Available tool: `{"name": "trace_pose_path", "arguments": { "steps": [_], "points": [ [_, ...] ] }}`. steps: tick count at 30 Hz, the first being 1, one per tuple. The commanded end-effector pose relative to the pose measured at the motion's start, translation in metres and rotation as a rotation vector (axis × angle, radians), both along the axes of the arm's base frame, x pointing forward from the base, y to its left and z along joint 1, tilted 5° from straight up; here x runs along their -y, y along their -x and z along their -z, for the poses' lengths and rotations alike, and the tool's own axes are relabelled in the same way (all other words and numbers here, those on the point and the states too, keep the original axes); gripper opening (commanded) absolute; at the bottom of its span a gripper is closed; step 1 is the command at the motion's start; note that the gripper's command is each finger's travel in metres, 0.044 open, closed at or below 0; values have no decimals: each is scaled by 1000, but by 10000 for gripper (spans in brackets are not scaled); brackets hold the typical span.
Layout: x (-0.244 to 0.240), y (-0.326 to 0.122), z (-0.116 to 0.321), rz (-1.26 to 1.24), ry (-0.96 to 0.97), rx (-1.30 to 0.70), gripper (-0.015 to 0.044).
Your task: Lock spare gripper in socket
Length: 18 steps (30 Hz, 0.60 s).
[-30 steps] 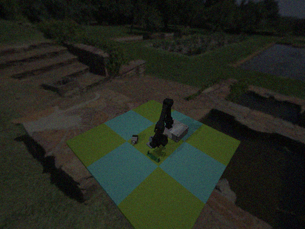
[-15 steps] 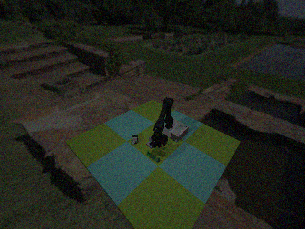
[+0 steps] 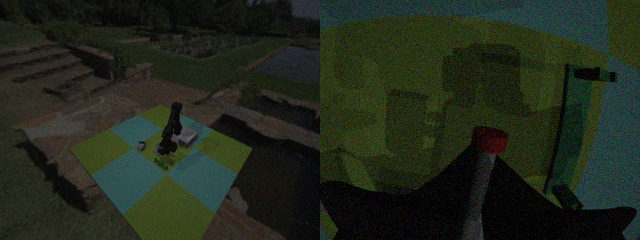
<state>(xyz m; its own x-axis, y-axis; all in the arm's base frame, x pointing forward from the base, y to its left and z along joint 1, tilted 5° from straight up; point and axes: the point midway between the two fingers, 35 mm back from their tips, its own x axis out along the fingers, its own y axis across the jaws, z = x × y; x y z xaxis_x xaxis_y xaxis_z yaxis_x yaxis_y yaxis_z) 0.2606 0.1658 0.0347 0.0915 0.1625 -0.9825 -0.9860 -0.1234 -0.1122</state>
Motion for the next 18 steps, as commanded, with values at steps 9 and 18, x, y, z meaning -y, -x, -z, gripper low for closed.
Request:
{"name": "trace_pose_path", "arguments": {
  "steps": [9,18],
  "points": [
    [-10,1,-1,5,0,0,0],
    [-18,2,-1,5,1,-2,0]
  ]
}}
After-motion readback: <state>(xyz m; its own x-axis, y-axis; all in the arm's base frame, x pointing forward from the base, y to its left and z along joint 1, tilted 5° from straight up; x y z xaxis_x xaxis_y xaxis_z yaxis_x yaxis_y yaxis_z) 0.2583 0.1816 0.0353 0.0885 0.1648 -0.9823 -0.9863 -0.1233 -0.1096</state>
